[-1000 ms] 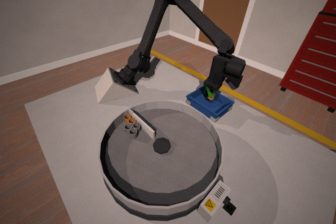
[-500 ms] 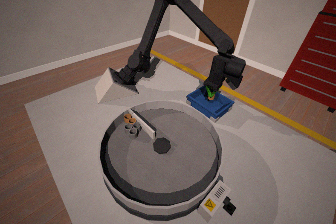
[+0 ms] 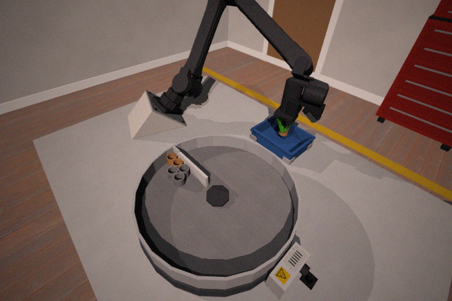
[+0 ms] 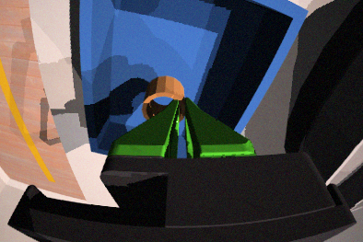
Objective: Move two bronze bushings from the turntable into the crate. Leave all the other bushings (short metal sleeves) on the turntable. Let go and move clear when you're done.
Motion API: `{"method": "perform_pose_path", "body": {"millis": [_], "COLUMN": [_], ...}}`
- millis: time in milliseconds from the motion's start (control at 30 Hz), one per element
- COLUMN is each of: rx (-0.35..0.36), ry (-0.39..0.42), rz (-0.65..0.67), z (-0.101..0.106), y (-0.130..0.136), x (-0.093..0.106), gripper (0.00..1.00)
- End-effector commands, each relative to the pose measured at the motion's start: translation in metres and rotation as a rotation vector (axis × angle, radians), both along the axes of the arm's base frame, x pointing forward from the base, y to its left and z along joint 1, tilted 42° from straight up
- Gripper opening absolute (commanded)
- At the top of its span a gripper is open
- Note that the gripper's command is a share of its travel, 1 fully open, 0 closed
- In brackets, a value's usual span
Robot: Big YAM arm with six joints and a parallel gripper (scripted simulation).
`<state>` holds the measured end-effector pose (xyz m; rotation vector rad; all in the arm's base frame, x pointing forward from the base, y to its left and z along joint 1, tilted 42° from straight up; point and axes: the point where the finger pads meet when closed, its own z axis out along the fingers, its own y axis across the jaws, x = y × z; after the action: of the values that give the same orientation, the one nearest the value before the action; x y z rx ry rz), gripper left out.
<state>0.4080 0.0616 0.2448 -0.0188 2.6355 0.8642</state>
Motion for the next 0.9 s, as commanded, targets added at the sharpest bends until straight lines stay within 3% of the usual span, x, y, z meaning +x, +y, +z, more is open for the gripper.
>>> {"method": "perform_pose_path", "body": {"millis": [0,100,267,533,567,867], "rx": [0.006,0.005,0.005,0.006,0.005,0.006], "ry": [0.016,0.016,0.016,0.016,0.002,0.015], "rz": [-0.042,-0.011,-0.012,-0.011,-0.041,-0.023], "z": [-0.009,-0.013,-0.019,-0.025,-0.020,-0.025], "y": [-0.010,0.006,0.011,0.015,0.003,0.012], "x": [0.005,0.005,0.007,0.010,0.011,0.010], "gripper": [0.00,0.00,0.00,0.00,0.00,0.00]}}
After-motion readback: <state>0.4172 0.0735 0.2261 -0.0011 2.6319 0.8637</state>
